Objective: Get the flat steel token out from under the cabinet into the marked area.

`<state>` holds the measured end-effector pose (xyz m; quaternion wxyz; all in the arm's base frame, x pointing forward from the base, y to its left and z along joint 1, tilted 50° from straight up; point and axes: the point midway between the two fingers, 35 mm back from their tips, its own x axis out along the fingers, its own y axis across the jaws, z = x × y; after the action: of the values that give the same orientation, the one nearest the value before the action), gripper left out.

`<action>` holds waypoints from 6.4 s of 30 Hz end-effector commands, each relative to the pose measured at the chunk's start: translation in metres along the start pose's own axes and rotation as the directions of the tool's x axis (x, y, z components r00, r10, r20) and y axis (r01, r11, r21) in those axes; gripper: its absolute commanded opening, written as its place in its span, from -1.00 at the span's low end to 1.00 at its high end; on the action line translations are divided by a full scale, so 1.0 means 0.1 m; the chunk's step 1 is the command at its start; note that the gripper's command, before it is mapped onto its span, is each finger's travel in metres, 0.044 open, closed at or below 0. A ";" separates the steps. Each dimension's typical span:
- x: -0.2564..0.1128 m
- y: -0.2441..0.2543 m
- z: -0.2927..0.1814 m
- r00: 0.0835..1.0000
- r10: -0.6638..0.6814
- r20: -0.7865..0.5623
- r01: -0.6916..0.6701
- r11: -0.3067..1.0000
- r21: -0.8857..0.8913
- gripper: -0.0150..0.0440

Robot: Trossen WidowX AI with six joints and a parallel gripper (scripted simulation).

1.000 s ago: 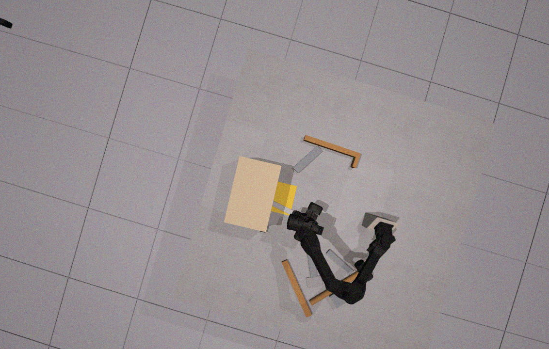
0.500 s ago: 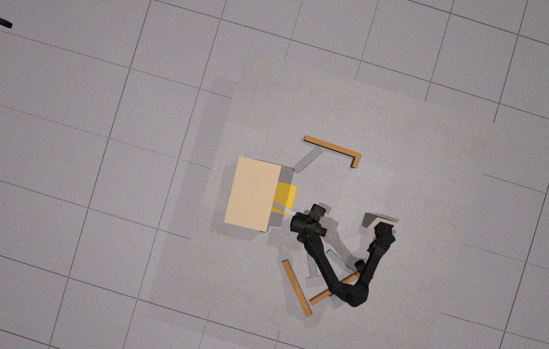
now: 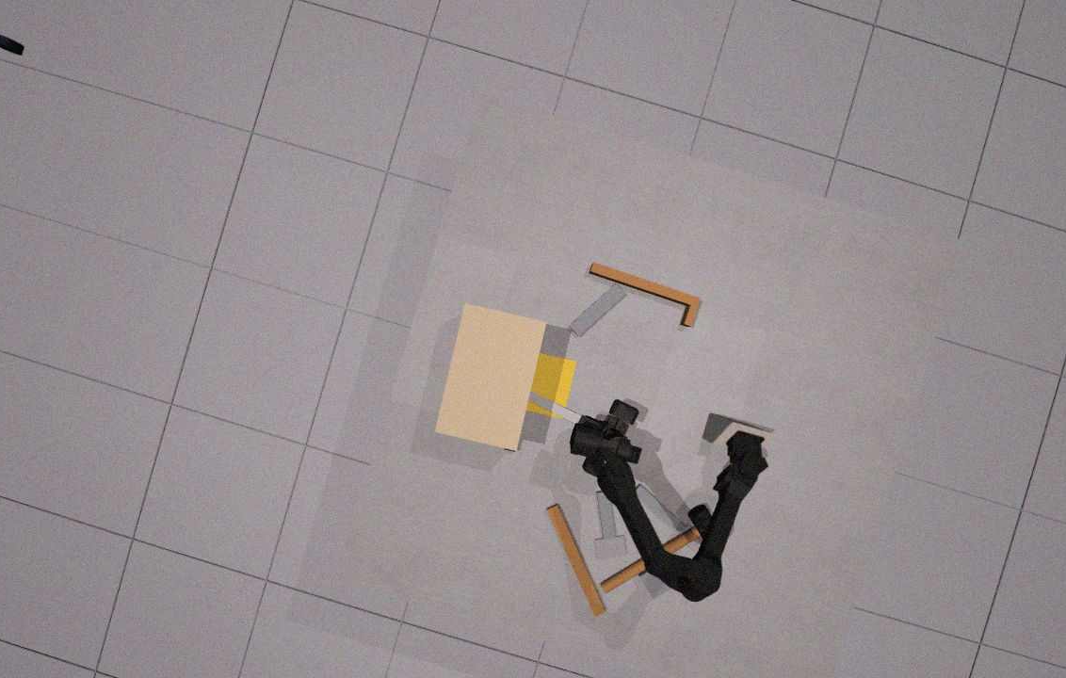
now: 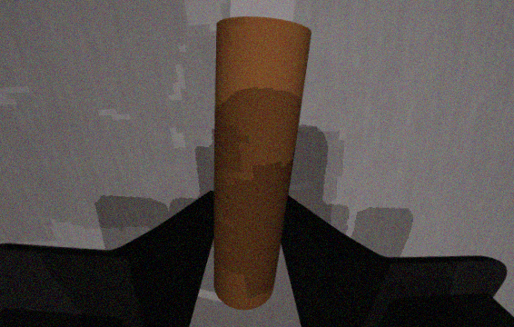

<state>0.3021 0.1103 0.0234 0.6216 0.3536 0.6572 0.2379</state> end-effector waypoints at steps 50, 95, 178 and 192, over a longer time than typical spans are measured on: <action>0.01 0.04 -0.67 1.000 -0.001 -0.007 0.001 1.000 0.010 -0.49; -0.02 0.10 -0.77 1.000 -0.002 -0.008 0.003 1.000 0.016 0.36; -0.01 0.11 -0.22 1.000 -0.001 -0.006 0.001 1.000 0.011 -0.49; -0.01 0.11 -0.06 1.000 -0.001 -0.005 0.001 1.000 0.011 -0.49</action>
<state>0.2911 0.1181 0.0332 0.6164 0.3573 0.6622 0.2321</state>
